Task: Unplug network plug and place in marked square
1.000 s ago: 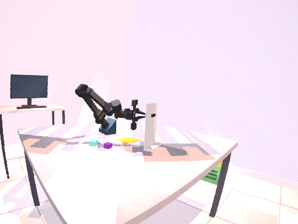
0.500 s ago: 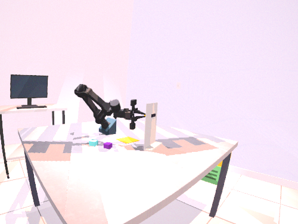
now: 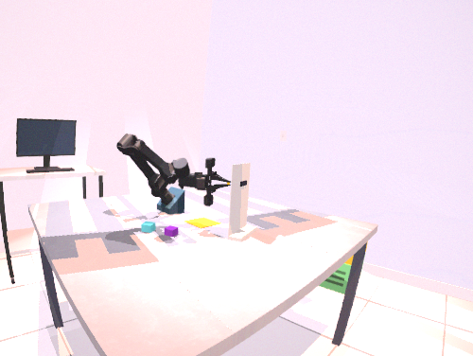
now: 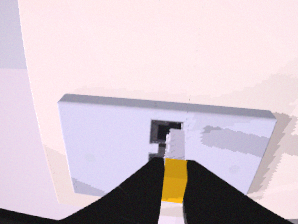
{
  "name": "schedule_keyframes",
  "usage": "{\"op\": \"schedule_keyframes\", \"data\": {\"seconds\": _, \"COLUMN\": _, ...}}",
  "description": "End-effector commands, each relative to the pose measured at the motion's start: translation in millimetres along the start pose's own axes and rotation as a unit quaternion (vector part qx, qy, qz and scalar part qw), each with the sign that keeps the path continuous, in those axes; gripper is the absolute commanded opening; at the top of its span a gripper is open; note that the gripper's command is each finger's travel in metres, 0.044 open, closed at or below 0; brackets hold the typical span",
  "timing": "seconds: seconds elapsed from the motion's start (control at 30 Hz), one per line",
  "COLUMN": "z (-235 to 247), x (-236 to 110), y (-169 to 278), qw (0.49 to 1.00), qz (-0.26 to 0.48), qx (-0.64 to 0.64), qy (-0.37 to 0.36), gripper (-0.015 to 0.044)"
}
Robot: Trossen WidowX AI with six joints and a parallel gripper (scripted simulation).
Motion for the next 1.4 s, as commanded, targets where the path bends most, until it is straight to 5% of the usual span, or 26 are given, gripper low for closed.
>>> {"op": "schedule_keyframes", "data": {"seconds": 0.0, "z": -0.5, "x": -2.7, "y": 1.1, "qw": 1.000, "qz": 0.002, "qx": 0.000, "qy": 0.001, "gripper": 0.0000}}
{"op": "schedule_keyframes", "data": {"seconds": 1.37, "z": -0.5, "x": -21.1, "y": 2.9, "qw": 1.000, "qz": 0.002, "qx": 0.000, "qy": 0.001, "gripper": 0.0000}}
Point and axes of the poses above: the point midway between the two fingers, 35 mm back from their tips, its own x axis out along the fingers, its own z axis across the jaws, y = z × x, the point moved 9 cm from there along -x, back along the fingers, and after that the axes turned 3 degrees about -x, right-handed, at the moved point
